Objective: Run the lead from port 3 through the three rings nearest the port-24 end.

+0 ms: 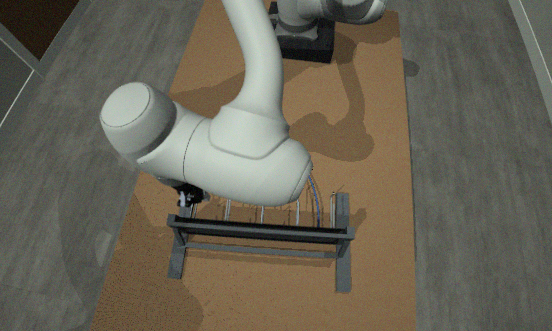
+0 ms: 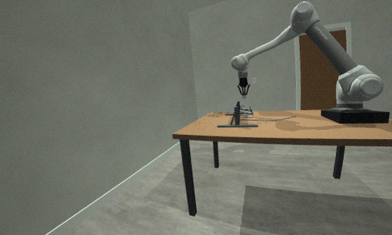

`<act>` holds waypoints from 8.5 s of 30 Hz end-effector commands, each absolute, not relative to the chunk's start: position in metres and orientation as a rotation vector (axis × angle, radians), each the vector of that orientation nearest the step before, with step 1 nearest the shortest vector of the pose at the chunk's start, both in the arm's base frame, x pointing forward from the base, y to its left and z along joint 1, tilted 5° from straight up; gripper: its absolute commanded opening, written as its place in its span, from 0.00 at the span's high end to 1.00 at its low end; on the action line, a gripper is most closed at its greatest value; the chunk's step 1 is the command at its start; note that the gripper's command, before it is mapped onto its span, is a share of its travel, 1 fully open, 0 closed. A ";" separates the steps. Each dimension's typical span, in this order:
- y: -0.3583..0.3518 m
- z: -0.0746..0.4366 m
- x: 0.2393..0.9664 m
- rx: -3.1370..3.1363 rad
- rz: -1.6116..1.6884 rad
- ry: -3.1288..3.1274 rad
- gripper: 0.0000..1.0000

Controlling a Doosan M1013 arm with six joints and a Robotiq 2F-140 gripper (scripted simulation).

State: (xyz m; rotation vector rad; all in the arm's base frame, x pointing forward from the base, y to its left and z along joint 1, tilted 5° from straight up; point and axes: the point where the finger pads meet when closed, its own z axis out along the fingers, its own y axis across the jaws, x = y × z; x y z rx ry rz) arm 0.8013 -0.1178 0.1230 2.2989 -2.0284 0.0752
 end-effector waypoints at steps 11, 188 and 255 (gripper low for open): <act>-0.113 0.128 0.805 2.309 0.079 -2.028 1.00; 0.009 -0.003 0.460 1.115 0.120 -2.896 0.80; 0.005 -0.019 0.456 1.115 0.120 -2.896 0.80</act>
